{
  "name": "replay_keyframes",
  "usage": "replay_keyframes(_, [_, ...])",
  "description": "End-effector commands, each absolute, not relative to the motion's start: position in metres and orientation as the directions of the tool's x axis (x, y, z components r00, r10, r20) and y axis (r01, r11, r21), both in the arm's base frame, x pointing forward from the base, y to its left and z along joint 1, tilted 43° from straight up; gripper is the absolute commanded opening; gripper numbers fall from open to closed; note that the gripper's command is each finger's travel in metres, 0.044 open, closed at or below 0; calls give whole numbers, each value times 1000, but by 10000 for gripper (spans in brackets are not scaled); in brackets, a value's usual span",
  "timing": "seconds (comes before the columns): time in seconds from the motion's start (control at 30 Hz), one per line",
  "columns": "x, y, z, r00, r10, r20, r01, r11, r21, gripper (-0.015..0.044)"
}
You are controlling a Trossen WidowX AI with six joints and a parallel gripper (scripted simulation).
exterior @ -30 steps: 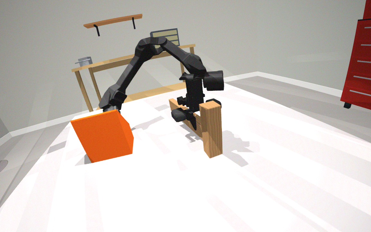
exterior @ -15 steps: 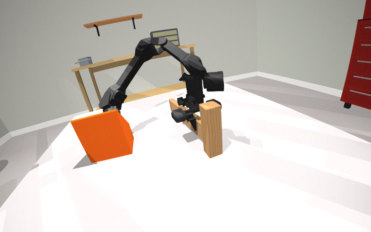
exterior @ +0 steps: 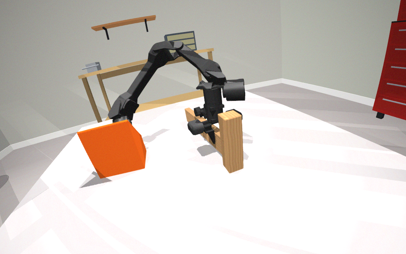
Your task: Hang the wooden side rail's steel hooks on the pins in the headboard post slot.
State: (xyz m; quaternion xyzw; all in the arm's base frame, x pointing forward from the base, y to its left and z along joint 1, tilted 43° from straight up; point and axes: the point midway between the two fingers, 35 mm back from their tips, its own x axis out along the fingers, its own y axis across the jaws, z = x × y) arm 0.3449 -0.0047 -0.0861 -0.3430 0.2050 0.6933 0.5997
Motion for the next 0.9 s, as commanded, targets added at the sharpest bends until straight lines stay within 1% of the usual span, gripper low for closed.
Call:
replay_keyframes(0.0, [345,-9,-89,-43,678,-734,-973,-194,-122,0])
replay_keyframes(0.7, [345,-7,-91,-43,678,-733,-973,-194,-122,0])
replay_keyframes(0.87, [344,-4,-88,-46,691,-722,-973,-195,-125,131])
